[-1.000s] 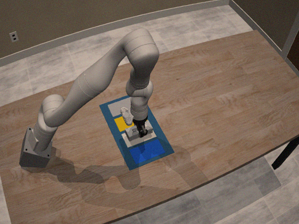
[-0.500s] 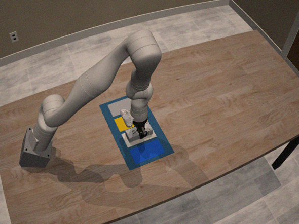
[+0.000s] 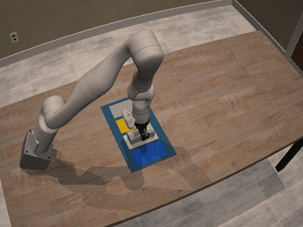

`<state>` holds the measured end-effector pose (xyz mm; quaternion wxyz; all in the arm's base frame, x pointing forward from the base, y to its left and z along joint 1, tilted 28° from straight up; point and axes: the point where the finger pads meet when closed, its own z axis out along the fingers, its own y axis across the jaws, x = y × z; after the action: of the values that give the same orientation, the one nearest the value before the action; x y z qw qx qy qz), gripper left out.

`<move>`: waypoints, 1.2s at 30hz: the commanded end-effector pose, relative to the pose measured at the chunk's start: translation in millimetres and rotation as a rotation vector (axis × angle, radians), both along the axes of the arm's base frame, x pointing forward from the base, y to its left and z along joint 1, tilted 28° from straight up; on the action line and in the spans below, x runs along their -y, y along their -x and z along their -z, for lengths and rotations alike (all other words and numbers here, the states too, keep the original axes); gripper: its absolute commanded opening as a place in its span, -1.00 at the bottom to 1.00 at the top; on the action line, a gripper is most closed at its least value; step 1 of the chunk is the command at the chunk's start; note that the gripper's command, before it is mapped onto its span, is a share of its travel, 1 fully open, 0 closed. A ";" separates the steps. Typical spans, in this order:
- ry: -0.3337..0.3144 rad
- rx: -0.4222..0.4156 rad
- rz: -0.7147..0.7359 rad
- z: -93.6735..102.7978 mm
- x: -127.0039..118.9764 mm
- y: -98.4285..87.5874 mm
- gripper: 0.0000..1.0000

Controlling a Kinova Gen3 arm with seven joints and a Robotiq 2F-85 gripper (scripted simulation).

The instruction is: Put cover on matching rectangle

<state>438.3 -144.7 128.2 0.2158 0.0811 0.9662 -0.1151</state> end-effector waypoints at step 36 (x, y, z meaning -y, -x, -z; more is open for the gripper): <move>0.000 0.001 0.000 6.4 2.0 -3.5 -1.00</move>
<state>441.6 -146.7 121.2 0.2158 0.0811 0.9662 -0.1151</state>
